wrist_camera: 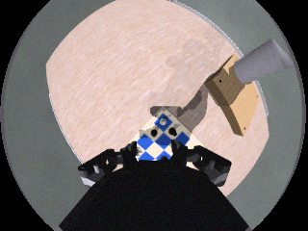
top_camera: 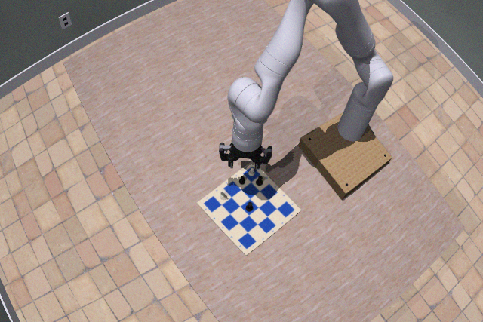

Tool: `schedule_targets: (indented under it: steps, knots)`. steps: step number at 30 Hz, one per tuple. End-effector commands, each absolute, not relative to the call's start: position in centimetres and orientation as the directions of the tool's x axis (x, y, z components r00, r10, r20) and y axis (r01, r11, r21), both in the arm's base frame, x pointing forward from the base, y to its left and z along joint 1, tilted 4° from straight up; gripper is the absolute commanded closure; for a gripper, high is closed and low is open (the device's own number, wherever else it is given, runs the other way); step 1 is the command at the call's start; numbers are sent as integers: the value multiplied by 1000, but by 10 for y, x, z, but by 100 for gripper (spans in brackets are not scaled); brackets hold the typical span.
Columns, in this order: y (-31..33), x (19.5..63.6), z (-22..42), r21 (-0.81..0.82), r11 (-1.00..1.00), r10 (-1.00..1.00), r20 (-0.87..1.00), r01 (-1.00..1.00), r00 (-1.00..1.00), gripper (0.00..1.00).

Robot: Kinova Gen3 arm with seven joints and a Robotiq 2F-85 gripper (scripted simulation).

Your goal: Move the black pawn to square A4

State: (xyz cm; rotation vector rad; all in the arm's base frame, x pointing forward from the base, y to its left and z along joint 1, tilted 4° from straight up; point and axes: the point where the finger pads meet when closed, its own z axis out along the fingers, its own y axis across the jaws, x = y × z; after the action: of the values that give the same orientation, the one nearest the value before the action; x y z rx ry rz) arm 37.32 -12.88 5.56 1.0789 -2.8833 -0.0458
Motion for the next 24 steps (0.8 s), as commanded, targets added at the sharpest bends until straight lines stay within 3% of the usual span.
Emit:
schedule_targets:
  steps: [1, 24]
  knots:
    - [-129, 374, 57, 48, 754, -657, 47, -655, -753, 0]
    - [-129, 375, 69, 48, 754, -656, 47, -655, -753, 0]
